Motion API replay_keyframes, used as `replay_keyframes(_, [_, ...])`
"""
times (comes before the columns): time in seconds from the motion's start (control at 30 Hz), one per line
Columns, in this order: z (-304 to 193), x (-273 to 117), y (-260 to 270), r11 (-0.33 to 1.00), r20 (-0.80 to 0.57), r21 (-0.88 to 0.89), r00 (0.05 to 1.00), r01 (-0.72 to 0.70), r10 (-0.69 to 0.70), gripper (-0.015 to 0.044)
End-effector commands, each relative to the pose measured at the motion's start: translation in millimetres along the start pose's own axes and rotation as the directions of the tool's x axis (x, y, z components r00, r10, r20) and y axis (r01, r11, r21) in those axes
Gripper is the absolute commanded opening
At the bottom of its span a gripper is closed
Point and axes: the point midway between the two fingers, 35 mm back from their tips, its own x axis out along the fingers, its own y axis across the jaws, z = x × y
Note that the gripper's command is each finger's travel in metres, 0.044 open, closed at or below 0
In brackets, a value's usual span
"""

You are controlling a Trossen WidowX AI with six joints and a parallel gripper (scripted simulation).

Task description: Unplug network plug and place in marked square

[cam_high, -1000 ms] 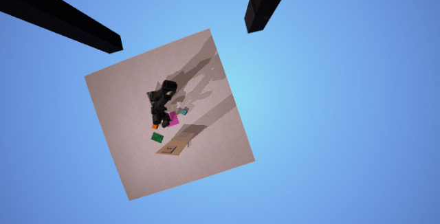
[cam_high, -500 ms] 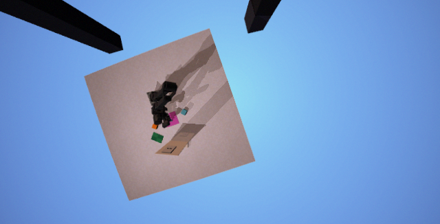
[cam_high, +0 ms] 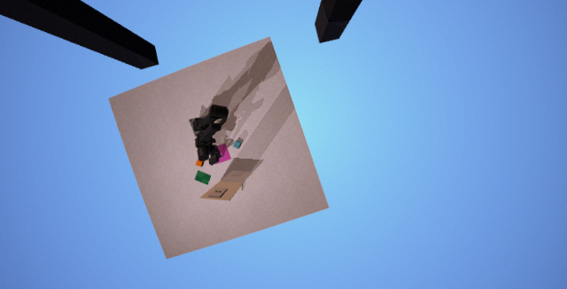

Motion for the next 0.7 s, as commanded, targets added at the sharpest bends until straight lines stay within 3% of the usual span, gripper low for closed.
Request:
replay_keyframes(0.0, [0.0,-0.4,-0.3,1.000,-0.001,-0.001,1.000,0.002,-0.002,0.0156])
replay_keyframes(0.67, [2.9,-12.0,-1.1,1.000,0.006,0.000,1.000,0.009,-0.009,0.0156])
